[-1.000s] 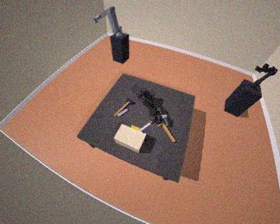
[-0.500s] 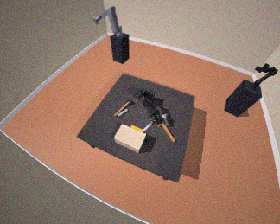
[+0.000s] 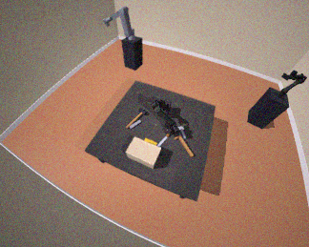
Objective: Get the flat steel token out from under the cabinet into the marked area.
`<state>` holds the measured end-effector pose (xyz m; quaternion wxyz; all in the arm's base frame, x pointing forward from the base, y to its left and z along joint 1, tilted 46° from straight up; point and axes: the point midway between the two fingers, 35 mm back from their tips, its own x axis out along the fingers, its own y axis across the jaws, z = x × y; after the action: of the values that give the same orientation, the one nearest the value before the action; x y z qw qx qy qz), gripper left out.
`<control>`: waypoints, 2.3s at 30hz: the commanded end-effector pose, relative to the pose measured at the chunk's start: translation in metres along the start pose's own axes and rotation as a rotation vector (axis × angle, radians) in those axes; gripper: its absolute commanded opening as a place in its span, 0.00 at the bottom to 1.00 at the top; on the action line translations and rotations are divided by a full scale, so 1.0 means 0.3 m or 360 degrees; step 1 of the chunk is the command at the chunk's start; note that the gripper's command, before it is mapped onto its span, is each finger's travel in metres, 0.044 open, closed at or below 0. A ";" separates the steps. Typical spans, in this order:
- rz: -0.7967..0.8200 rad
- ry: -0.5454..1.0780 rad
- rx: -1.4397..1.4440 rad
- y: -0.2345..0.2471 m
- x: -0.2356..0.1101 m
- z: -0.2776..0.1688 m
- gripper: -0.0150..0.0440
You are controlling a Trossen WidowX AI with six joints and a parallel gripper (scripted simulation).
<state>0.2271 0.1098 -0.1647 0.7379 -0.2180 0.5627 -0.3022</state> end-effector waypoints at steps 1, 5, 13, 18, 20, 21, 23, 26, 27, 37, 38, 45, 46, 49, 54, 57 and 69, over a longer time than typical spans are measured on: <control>0.0000 0.0000 0.0000 0.000 0.000 0.000 0.57; 0.0001 -0.0001 0.0001 0.001 -0.001 0.001 0.59; 0.0001 -0.0004 0.0001 0.001 0.005 0.000 0.71; 0.0001 -0.0004 0.0006 0.002 0.005 0.001 0.71; 0.0001 -0.0004 0.0005 0.001 0.006 0.000 0.71; 0.0001 -0.0004 0.0004 0.001 0.008 -0.002 0.71; 0.0001 -0.0004 0.0002 0.000 0.012 -0.006 0.71; 0.0001 -0.0004 -0.0001 -0.002 0.018 -0.013 0.71; 0.0001 -0.0004 -0.0002 -0.003 0.018 -0.013 0.71; 0.0014 -0.0005 0.0014 0.004 0.009 -0.004 0.50; 0.0014 -0.0005 0.0014 0.004 0.009 -0.004 0.49; 0.0014 -0.0005 0.0014 0.004 0.009 -0.004 0.34; 0.0014 -0.0005 0.0014 0.004 0.009 -0.004 0.30; 0.0014 -0.0005 0.0013 0.004 0.009 -0.004 0.25; 0.0011 -0.0005 -0.0008 0.005 0.009 0.014 0.25; 0.0007 -0.0005 -0.0034 0.005 0.009 0.029 0.25; 0.0001 -0.0006 -0.0071 0.008 0.009 0.101 0.25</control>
<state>0.2483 0.1086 -0.1620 0.7330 -0.2358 0.5689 -0.2889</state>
